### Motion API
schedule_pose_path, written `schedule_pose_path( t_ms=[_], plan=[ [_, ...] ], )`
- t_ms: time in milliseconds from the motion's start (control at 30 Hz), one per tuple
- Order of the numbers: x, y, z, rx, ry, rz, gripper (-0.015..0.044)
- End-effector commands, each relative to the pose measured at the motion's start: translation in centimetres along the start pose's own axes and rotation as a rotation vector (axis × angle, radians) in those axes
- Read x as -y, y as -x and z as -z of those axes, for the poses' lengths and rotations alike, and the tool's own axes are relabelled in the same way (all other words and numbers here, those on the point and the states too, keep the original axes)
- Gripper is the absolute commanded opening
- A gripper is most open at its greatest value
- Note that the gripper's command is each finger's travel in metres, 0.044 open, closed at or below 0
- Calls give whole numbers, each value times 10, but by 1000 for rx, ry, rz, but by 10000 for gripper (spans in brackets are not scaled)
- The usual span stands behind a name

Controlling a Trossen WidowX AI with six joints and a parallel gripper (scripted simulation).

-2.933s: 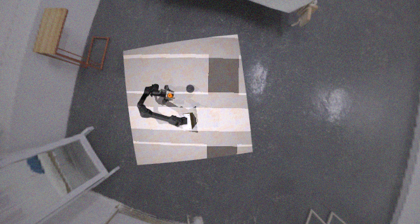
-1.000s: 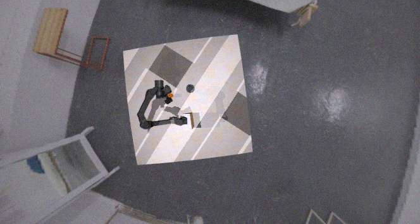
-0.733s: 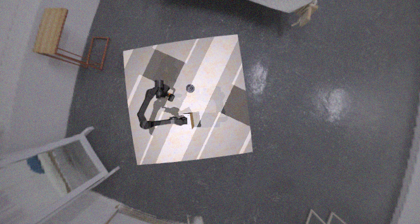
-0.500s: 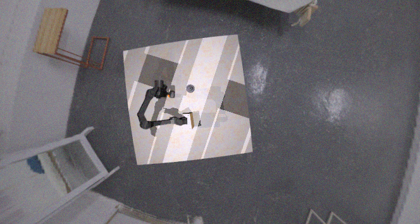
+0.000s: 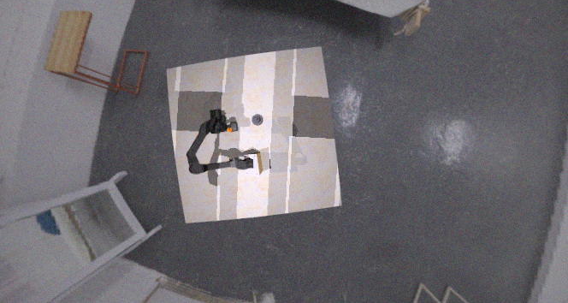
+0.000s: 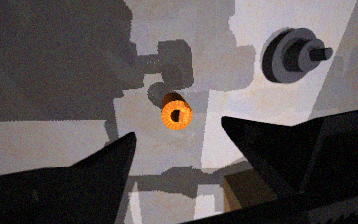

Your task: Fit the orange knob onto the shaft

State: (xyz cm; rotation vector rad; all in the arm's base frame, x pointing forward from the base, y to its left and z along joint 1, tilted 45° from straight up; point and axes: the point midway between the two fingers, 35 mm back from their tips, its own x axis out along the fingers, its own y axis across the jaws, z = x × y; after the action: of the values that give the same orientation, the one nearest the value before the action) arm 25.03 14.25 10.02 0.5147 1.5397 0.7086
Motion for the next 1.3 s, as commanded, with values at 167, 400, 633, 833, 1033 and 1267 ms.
schedule_pose_path(
  t_ms=[167, 400, 633, 833, 1033, 1267],
  plan=[
    [0, -17, -1, 5, -4, -6, 440],
    [1, -28, -2, 3, 0, -5, 440],
    [1, -40, -3, 4, 0, -4, 440],
    [1, -49, -3, 4, -1, -4, 440],
    [1, -58, -3, 4, -3, -4, 440],
    [1, -70, -2, 4, -3, -6, 440]
  ],
)
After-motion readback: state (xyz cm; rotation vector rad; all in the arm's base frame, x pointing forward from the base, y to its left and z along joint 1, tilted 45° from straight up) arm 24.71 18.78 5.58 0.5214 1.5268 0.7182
